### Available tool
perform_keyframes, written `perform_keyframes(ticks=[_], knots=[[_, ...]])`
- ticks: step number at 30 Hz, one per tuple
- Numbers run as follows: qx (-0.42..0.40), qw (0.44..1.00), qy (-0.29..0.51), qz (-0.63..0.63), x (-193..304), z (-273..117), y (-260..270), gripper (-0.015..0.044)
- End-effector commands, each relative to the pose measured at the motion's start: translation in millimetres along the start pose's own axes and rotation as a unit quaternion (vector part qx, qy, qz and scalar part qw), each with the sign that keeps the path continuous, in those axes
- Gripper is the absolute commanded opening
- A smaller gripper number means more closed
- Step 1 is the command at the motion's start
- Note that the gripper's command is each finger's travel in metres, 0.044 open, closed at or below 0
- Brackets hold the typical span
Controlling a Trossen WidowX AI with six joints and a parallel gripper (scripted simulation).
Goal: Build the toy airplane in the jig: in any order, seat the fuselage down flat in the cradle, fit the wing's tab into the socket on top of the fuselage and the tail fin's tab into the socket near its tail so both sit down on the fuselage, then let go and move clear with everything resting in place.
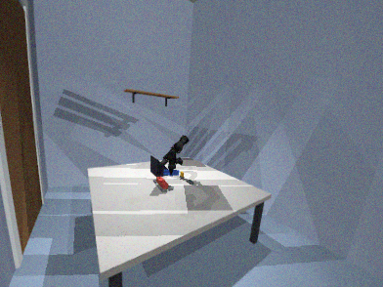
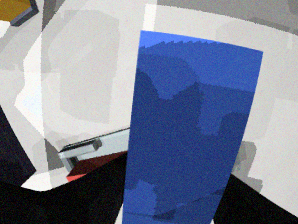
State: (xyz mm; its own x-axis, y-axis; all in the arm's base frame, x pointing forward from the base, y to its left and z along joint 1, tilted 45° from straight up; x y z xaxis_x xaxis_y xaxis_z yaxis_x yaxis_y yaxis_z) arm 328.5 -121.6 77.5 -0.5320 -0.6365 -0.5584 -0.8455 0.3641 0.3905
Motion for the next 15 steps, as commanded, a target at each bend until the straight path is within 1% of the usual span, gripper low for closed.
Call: perform_keyframes(ticks=[1, 15], knots=[[-0.001, 0.999, 0.000, -0.039, 14.9, 3.5, -3.4, 0.0000], [-0.004, 0.985, -0.006, -0.174, 58.8, 16.5, -11.2, 0.0000]])
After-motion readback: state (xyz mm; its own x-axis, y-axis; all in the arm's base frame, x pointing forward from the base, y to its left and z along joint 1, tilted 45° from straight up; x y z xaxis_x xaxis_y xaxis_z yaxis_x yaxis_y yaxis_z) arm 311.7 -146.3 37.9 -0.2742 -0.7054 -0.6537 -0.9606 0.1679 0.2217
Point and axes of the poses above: the point midway between the two fingers, 35 mm back from their tips, its own z axis out along the fingers, its own y axis across the jaws, x = y × z, the point moved 10 cm from there along -z, back along the fingers, and after that the axes turned 8 degrees about z, right-handed, at the moved point
